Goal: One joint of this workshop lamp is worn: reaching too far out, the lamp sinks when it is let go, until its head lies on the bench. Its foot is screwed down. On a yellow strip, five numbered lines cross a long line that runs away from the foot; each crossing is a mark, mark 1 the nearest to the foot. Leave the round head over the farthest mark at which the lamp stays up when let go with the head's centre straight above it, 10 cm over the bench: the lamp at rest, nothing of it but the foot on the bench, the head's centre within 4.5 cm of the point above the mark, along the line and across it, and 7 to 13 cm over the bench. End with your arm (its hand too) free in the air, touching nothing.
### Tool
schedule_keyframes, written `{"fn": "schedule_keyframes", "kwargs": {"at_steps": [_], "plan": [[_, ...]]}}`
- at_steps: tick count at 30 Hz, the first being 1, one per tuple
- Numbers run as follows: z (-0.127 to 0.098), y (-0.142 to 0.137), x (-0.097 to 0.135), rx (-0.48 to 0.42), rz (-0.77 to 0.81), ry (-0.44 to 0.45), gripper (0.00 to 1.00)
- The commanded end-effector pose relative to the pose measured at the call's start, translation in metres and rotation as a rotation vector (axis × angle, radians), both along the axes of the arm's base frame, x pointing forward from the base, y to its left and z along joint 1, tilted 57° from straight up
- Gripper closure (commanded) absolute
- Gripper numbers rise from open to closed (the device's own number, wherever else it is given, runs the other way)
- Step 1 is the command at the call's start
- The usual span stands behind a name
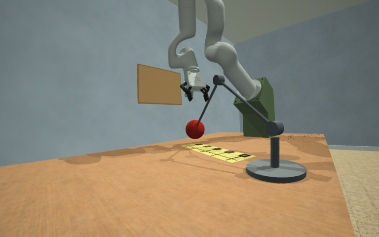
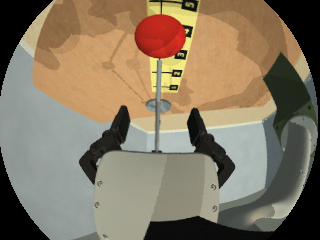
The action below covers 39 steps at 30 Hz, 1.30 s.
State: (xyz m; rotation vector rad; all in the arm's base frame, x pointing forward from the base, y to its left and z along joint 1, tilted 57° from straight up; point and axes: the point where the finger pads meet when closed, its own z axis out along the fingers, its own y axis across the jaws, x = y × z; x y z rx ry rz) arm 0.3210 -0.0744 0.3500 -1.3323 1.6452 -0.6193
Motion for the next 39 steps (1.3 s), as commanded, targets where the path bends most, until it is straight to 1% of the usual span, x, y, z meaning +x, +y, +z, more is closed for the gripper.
{"fn": "schedule_keyframes", "kwargs": {"at_steps": [1,10,12,27,39], "plan": [[-0.006,0.002,0.013,-0.003,-0.003,-0.004,0.00],[-0.015,0.005,0.027,-0.005,-0.009,0.004,0.00],[-0.015,0.005,0.027,-0.005,-0.009,0.004,0.00],[-0.031,0.010,0.054,-0.006,-0.011,0.013,0.00],[-0.035,0.012,0.068,-0.008,-0.013,0.005,0.00]]}}
